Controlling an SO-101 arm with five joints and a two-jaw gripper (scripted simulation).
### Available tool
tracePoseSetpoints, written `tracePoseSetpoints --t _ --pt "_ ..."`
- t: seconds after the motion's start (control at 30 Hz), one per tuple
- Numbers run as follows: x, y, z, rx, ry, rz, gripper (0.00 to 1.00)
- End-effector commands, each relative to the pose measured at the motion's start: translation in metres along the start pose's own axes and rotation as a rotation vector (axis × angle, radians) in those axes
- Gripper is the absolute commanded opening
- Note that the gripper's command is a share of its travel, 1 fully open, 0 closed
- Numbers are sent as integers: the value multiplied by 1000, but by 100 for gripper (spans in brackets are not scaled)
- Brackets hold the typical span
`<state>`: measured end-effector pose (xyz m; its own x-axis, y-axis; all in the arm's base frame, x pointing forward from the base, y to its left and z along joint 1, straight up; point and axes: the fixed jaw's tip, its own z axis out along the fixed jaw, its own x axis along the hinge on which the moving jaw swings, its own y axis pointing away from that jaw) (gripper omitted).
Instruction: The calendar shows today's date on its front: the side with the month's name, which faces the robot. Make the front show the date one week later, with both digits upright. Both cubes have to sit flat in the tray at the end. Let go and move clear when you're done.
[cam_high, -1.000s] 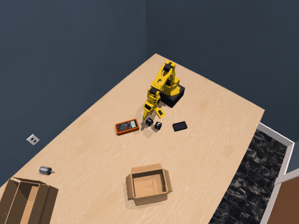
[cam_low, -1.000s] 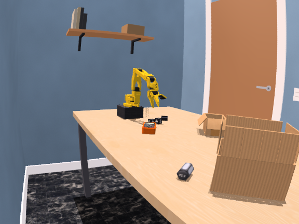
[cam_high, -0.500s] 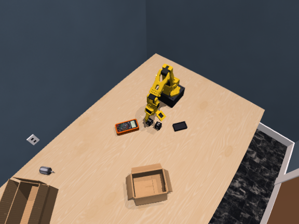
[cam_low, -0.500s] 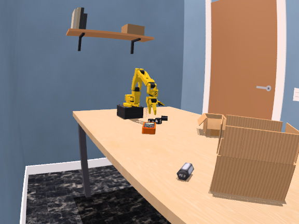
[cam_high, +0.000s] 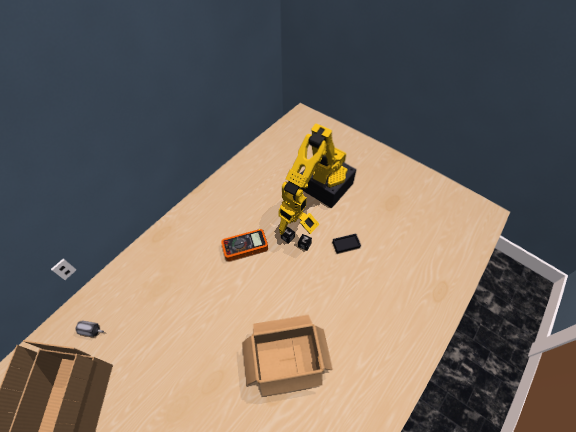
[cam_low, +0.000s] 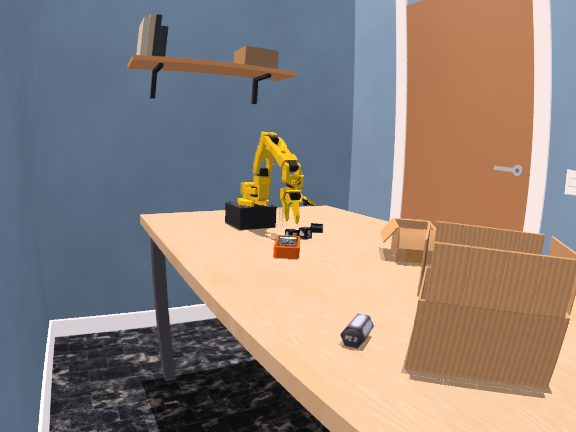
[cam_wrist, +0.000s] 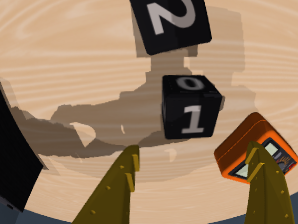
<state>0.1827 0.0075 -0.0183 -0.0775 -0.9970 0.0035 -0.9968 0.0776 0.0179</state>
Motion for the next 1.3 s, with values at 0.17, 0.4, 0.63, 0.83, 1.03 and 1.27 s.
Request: tracePoseSetpoints --t 0.17,0.4,0.63,0.83,1.03,1.27 --pt "2 -1 3 -2 -1 0 35" --pt "2 -1 8 -2 -1 0 35" --pt "2 -2 15 -2 -1 0 35" --pt "2 -2 24 -2 -1 0 35" --pt "2 -1 33 -2 -1 0 35" --pt "2 -1 39 -2 -1 0 35"
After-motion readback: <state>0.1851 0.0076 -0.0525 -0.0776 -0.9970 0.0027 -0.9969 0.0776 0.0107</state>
